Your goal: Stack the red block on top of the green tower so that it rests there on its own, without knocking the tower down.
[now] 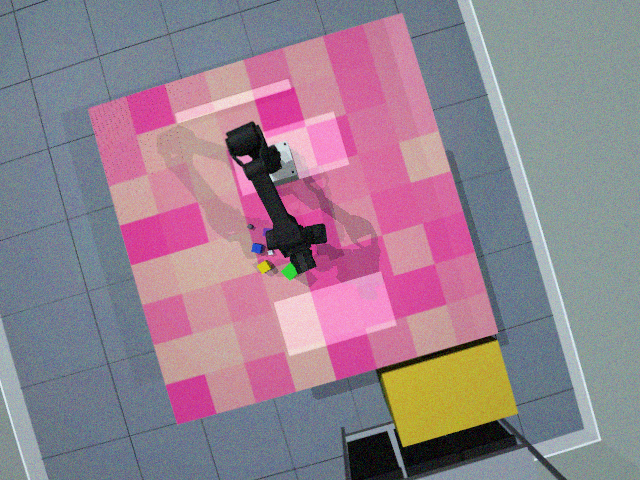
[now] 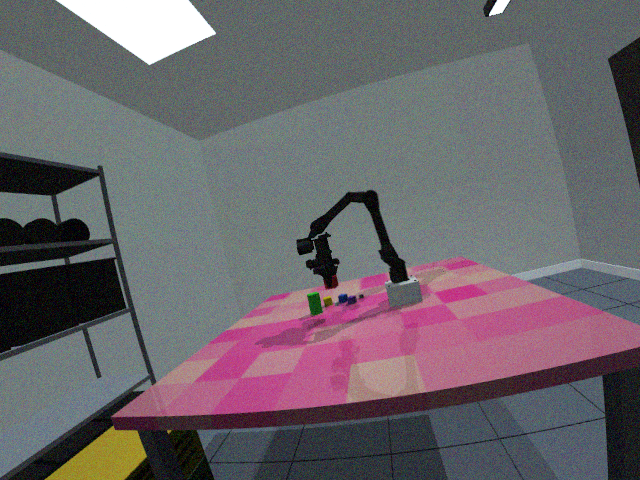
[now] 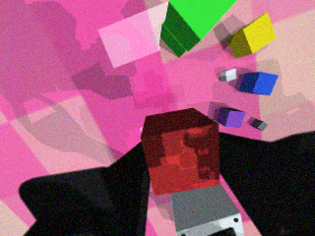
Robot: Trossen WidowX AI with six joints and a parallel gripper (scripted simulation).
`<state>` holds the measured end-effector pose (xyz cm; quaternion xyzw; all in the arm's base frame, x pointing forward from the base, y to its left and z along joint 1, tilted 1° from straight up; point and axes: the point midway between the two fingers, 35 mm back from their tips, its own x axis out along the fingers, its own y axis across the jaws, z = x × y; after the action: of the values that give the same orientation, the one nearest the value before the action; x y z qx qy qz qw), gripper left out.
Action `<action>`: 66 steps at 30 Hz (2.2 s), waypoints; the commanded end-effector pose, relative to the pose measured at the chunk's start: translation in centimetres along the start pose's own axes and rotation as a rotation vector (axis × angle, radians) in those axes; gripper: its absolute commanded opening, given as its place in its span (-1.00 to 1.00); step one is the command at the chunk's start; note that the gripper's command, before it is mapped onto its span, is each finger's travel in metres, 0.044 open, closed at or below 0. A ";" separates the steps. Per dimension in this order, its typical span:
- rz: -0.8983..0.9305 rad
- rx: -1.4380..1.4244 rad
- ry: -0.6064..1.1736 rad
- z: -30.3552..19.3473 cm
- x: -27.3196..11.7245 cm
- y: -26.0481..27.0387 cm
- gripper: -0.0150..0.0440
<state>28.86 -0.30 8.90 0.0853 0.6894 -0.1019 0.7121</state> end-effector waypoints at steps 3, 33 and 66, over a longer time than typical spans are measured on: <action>0.001 -0.006 -0.014 2.4 -0.5 -0.7 -0.49; -0.001 0.001 -0.018 11.6 -0.9 -5.0 -0.49; -0.005 0.008 -0.016 11.6 2.1 -5.1 -0.31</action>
<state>38.78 -8.27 7.39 0.0857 0.6837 -0.1069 0.7168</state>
